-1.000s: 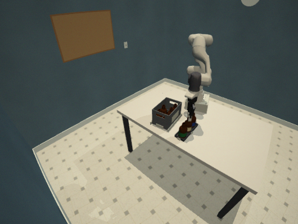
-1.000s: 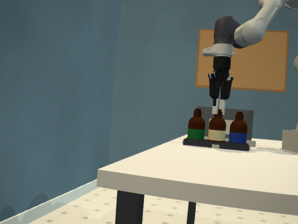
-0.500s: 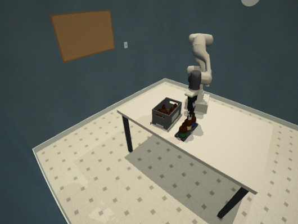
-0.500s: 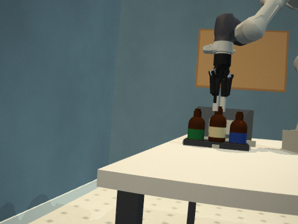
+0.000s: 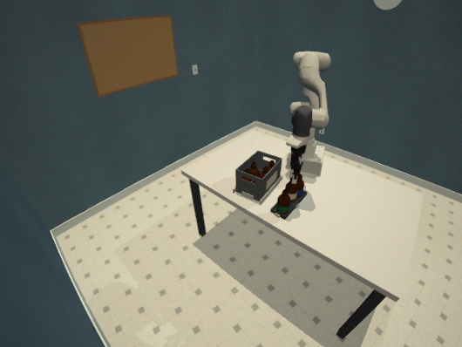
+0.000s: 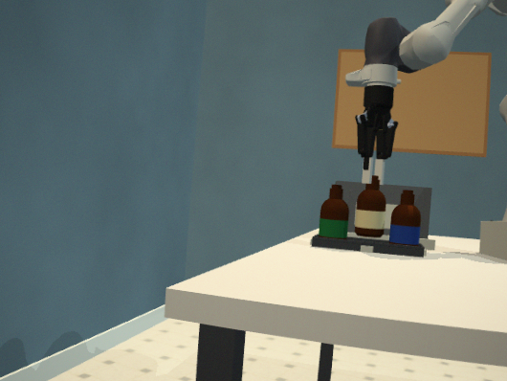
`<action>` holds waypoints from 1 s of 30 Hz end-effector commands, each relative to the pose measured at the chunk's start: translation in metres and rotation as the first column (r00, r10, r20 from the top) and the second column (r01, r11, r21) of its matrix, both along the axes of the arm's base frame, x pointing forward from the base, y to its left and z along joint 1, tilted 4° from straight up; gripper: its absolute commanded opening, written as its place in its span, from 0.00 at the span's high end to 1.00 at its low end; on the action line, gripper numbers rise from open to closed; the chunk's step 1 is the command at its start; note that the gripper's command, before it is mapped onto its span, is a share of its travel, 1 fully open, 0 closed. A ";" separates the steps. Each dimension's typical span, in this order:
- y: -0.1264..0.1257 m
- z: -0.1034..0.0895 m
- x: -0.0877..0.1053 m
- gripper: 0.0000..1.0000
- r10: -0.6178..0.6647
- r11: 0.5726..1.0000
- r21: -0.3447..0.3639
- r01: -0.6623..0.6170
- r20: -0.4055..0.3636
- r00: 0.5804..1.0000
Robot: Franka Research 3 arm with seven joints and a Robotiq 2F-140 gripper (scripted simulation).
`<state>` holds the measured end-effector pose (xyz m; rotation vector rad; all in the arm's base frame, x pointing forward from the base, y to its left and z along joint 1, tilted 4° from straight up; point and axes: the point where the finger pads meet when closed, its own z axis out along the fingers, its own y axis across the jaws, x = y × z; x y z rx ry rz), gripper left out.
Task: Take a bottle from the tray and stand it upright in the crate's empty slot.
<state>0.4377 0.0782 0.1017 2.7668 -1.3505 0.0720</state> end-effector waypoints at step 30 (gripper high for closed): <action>0.001 0.008 0.000 1.00 0.005 1.000 0.002 -0.005 -0.001 1.000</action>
